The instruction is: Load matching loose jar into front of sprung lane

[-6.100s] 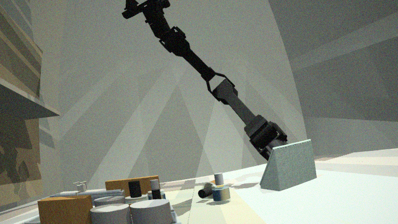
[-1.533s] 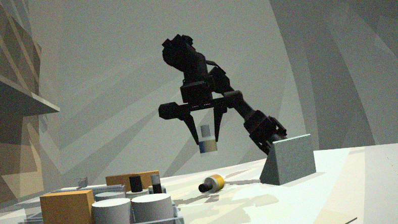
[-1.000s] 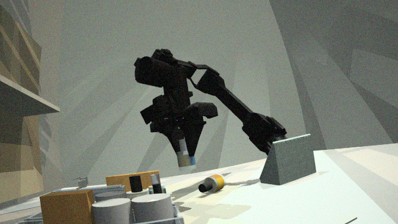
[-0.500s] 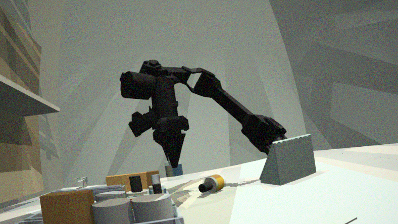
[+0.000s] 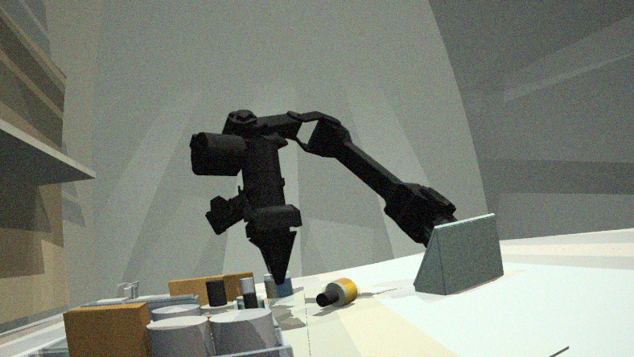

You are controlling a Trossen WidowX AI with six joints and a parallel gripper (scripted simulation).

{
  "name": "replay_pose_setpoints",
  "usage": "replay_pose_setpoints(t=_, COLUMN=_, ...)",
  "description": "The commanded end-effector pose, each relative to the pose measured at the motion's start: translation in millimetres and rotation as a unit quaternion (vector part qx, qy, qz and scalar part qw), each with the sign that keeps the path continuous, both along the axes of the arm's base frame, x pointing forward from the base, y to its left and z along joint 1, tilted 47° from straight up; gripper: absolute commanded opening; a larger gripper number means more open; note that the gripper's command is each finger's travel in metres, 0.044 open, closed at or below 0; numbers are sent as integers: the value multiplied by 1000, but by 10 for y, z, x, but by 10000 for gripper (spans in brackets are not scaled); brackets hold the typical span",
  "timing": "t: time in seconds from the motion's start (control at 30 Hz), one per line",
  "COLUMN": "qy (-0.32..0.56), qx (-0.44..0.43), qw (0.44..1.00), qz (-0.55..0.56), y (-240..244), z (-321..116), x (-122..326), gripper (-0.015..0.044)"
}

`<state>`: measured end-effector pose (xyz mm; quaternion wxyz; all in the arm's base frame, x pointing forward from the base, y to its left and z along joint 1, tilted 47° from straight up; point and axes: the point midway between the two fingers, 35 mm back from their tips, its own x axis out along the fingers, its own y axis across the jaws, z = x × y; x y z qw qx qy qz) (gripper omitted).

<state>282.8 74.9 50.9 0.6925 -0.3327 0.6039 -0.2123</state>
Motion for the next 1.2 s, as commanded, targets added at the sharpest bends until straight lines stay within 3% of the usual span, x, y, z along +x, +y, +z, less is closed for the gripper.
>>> replay_pose_setpoints(t=0.0, qy=0, qx=-1, qw=1000, qz=2, y=-6, z=-7, x=19, gripper=0)
replay_pose_setpoints(t=1.17, qy=0, qx=-1, qw=1000, qz=2, y=23, z=-4, x=173, gripper=0)
